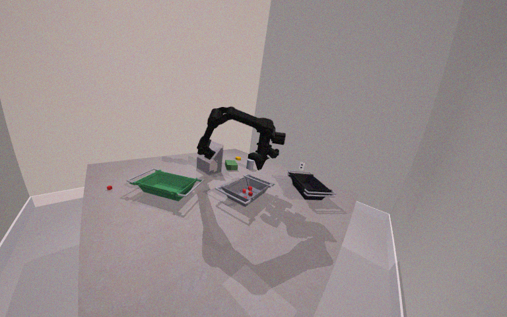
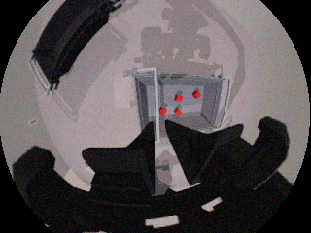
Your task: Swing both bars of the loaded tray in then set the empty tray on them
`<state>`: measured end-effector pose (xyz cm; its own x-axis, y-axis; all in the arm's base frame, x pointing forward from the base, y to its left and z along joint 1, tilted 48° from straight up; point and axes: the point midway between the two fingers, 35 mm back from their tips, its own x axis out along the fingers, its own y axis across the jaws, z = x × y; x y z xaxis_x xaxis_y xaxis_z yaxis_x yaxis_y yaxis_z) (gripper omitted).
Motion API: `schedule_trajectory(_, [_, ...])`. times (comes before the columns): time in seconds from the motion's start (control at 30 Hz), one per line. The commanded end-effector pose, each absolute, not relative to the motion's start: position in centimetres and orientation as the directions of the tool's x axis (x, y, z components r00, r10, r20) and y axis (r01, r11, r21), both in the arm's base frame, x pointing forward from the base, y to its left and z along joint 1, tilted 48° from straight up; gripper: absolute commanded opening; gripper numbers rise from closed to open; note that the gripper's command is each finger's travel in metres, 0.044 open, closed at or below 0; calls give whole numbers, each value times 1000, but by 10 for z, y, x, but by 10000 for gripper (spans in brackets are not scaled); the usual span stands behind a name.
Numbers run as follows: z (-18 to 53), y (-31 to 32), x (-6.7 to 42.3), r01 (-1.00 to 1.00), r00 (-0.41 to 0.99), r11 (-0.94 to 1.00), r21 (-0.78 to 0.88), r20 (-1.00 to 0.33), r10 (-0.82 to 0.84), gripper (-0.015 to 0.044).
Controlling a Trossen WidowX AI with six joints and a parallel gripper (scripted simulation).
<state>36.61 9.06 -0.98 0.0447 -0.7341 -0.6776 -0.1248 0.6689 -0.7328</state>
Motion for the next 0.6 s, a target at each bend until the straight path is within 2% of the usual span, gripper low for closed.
schedule_trajectory(0.0, [22, 126, 361, -122, 54, 672, -730, -681, -730, 82])
schedule_trajectory(0.07, [1, 95, 368, -42, 49, 680, -732, -681, -731, 82])
schedule_trajectory(0.17, [17, 75, 378, 307, 49, 667, -679, -689, -723, 82])
schedule_trajectory(0.27, [34, 54, 387, 635, 50, 559, -533, -694, -718, 82])
schedule_trajectory(0.37, [51, 31, 393, 874, 51, 370, -315, -697, -715, 82])
schedule_trajectory(0.47, [68, 8, 397, 991, 53, 126, -54, -697, -715, 82])
schedule_trajectory(0.57, [77, -4, 399, 997, 54, -6, 83, -696, -716, 82])
